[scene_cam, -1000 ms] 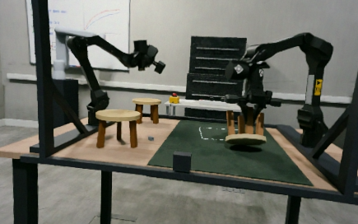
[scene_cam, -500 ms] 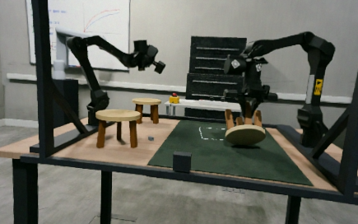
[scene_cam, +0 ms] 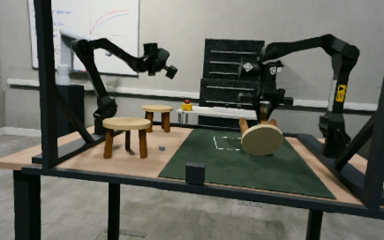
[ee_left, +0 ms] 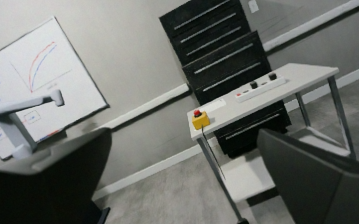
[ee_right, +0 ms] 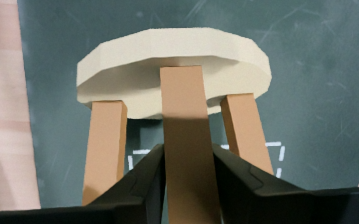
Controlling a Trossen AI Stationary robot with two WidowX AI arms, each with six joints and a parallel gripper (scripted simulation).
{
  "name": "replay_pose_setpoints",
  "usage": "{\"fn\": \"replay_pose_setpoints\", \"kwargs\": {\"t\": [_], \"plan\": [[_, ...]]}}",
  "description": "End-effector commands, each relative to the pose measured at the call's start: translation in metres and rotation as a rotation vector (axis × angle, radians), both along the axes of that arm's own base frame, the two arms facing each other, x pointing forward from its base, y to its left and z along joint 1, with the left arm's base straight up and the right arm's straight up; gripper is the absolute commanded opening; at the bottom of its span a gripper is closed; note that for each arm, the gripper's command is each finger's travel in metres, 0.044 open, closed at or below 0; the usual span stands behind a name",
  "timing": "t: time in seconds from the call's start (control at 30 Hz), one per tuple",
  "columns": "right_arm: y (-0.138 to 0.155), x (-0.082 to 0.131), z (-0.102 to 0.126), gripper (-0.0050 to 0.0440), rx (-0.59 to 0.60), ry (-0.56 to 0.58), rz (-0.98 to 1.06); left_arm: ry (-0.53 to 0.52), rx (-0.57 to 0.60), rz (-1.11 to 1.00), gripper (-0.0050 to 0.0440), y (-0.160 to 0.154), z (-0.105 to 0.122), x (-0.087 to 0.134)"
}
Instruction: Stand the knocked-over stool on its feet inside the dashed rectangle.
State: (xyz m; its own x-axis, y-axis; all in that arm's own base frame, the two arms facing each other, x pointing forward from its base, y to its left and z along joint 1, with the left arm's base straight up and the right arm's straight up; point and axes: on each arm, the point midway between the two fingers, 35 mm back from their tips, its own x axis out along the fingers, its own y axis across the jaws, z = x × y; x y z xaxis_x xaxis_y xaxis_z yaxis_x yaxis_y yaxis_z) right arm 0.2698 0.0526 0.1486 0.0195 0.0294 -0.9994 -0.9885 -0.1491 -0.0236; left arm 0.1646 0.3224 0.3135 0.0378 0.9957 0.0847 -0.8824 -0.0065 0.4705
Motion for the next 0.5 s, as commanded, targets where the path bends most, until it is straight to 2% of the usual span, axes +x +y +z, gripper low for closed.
{"fn": "replay_pose_setpoints", "kwargs": {"t": [0.0, 0.47], "plan": [[-0.018, 0.004, -0.005, 0.0107, -0.025, 0.002, -0.002, -0.03, 0.028, -0.007, 0.04, -0.002, 0.013, -0.001], [-0.048, 0.009, -0.011, 0.0107, -0.02, 0.001, -0.002, -0.03, 0.028, -0.007, 0.04, -0.002, 0.013, -0.001]]}}
